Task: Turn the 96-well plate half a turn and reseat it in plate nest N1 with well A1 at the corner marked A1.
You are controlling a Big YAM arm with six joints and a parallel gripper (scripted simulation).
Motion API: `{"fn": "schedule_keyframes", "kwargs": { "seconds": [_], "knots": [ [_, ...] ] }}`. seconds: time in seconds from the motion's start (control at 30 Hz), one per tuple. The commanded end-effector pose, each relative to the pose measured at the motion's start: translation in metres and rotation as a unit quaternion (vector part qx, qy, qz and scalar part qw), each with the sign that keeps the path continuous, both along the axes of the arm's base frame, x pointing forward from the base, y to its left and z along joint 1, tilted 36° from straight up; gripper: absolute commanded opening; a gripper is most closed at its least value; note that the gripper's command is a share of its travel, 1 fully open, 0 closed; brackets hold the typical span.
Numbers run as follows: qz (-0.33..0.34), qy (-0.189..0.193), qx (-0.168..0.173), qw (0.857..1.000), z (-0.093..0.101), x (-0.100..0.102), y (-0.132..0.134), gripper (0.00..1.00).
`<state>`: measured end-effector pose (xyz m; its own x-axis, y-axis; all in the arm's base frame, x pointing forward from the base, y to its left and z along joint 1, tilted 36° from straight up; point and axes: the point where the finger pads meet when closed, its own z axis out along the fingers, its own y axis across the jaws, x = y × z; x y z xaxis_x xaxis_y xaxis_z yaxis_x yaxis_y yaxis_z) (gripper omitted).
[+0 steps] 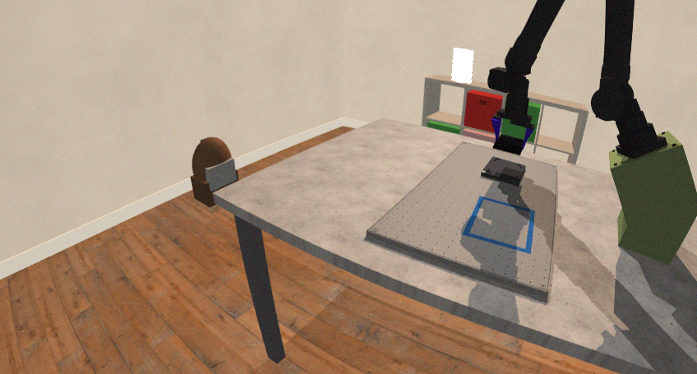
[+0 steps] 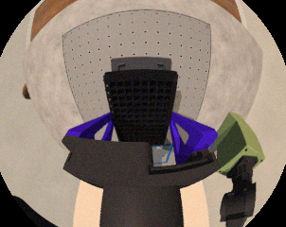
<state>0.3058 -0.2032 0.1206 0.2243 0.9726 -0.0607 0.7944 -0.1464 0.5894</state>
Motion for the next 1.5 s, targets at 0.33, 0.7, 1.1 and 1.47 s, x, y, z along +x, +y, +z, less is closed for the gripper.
{"fn": "schedule_keyframes", "kwargs": {
  "seconds": [0.33,0.7,1.1,1.47],
  "knots": [
    [-0.001,-0.004,-0.001,1.0,-0.014,0.017,-0.005,0.0],
    [-0.001,-0.005,-0.001,1.0,-0.029,0.028,-0.008,0.0],
    [-0.001,-0.005,-0.002,1.0,-0.041,0.038,-0.012,0.0],
    [-0.002,-0.021,-0.014,1.0,-0.03,0.046,-0.018,0.0]
  ]
}}
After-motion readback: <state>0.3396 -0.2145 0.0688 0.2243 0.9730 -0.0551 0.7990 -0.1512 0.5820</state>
